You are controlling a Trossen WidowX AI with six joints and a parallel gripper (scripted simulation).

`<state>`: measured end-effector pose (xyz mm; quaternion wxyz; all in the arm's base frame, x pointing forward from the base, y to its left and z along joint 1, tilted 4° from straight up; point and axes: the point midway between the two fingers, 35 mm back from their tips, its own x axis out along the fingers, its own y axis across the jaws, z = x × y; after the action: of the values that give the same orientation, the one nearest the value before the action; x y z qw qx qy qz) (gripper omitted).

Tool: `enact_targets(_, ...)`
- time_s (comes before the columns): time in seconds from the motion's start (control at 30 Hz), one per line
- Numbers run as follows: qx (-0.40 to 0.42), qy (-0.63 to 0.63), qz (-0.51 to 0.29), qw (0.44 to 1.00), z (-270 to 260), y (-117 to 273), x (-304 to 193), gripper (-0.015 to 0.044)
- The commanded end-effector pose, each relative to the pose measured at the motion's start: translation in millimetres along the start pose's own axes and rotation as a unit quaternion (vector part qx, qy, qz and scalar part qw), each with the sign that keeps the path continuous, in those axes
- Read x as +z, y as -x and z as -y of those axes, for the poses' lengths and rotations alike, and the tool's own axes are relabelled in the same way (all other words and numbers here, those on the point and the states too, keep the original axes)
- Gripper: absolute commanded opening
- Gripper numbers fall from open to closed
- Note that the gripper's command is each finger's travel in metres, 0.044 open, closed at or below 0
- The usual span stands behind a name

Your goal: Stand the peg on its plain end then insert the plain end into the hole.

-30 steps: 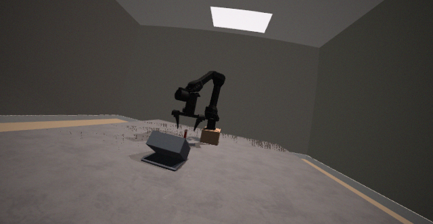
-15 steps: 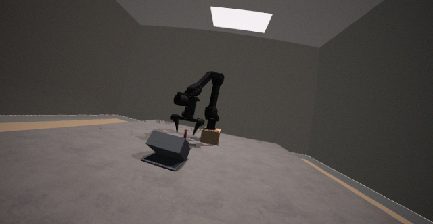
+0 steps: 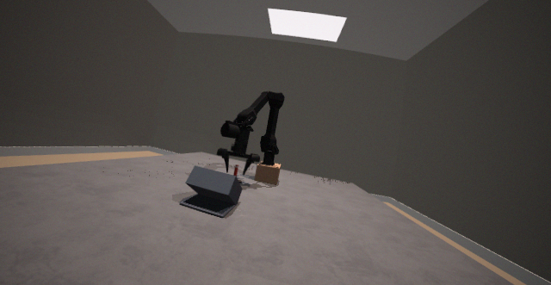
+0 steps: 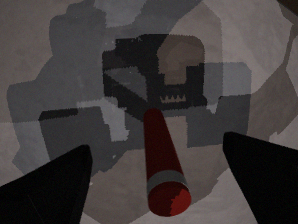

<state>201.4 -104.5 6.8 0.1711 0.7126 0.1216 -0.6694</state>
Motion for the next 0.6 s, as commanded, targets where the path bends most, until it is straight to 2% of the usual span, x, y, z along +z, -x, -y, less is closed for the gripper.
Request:
enact_targets(0.0, 0.0, 0.0, 0.0, 1.0, -0.3, 0.3, -0.1, 0.0256)
enact_targets(0.27, 0.0, 0.0, 0.0, 1.0, -0.3, 0.3, -0.1, 0.0046)
enact_targets(0.57, 0.001, 0.0, 0.0, 1.0, -0.4, 1.1, -0.2, 0.0)
